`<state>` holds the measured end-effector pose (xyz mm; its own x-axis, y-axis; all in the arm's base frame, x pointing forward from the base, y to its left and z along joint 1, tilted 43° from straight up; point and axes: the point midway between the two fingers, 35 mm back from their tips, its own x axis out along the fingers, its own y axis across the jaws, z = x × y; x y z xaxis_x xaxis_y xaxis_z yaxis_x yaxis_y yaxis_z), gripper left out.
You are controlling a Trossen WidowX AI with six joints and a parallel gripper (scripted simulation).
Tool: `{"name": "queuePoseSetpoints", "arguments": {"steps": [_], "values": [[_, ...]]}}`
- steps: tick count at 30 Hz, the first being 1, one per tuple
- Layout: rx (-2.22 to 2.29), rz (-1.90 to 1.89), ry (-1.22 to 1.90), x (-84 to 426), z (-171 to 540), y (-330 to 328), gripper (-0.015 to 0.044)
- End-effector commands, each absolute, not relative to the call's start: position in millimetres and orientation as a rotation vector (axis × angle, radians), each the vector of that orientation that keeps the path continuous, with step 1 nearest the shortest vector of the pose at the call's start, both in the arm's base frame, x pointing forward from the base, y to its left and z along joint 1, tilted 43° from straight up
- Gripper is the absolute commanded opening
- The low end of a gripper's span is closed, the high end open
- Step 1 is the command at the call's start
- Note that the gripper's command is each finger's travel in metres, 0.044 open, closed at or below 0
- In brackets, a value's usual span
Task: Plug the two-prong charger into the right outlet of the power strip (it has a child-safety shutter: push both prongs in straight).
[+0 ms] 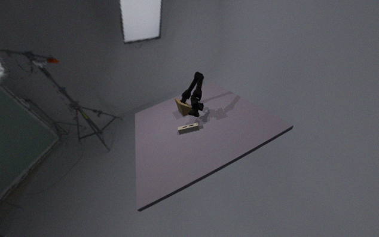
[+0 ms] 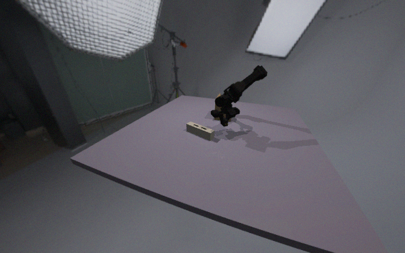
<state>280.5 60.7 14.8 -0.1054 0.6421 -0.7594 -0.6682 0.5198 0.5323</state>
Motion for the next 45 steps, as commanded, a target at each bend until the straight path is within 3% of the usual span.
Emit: {"name": "queuePoseSetpoints", "arguments": {"steps": [1,45], "values": [[-0.008,1.082,1.275,281.3,13.8,55.2,0.0],[0.578,0.593,1.617,266.2,-78.3,2.6,0.0]]}}
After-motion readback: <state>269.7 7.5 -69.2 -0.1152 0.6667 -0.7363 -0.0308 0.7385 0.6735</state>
